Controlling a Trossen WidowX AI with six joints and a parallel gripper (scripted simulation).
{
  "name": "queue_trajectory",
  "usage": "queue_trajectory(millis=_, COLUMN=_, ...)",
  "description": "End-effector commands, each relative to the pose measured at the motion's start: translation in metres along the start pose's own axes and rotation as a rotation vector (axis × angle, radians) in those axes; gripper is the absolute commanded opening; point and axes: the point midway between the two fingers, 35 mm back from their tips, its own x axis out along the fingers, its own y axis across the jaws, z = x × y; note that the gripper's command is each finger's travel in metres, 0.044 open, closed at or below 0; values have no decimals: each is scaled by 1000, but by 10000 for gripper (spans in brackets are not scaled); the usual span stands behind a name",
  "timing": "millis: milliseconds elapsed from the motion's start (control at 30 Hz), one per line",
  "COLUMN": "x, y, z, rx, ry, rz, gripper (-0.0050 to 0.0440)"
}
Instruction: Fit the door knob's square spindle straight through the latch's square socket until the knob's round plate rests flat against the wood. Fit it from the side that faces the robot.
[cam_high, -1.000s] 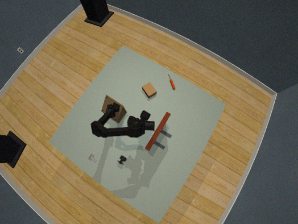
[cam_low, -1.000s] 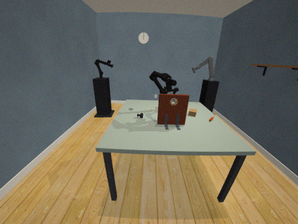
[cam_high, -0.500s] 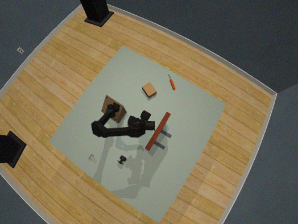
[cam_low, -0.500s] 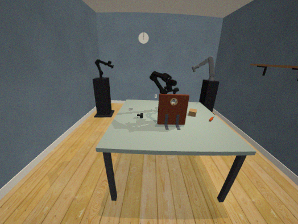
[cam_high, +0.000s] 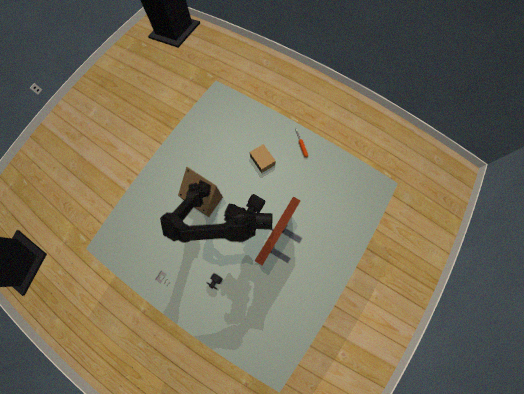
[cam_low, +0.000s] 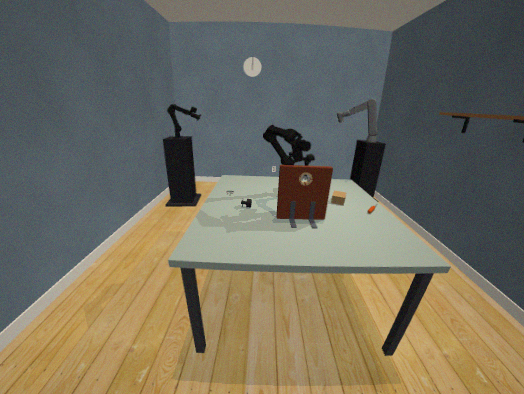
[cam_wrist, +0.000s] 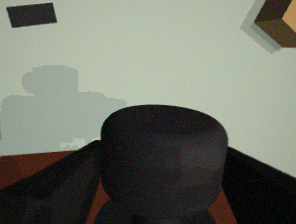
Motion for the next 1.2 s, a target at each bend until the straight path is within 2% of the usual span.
queue_trajectory(millis=0, x=-2, y=0, z=-1, rx=5, ry=16, rz=-7, gripper=0)
queue_trajectory(millis=1167, x=-3, y=-1, z=-8, rx=-1, ry=14, rz=-3, gripper=0)
